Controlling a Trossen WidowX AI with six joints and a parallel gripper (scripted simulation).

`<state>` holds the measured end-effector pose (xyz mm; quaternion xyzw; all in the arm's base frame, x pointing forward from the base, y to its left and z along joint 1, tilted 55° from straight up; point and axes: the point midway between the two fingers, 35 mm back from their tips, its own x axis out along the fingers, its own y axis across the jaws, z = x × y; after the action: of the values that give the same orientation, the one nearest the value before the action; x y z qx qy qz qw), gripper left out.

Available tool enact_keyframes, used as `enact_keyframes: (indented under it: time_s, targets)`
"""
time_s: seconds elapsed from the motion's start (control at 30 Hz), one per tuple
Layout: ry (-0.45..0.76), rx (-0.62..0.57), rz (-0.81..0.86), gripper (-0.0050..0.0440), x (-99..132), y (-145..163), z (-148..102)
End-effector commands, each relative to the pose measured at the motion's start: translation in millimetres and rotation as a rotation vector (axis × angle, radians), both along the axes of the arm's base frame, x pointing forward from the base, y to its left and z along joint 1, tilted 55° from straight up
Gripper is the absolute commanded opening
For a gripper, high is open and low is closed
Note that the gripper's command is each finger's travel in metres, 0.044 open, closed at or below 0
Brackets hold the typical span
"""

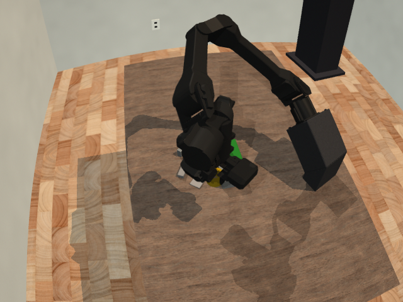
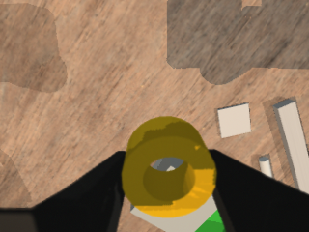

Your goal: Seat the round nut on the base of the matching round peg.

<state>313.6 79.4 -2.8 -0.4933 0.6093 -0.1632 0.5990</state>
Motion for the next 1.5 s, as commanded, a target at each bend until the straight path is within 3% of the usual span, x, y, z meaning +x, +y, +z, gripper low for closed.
enact_keyframes:
  time_s: [0.0,0.47,1.47]
  targets:
    - [-0.023,0.014,-0.004,-0.005,0,13,13]
    - [-0.067,0.026,-0.035,-0.005,-6,4,27]
    - [-0.304,0.09,-0.208,-0.005,-50,-59,78]
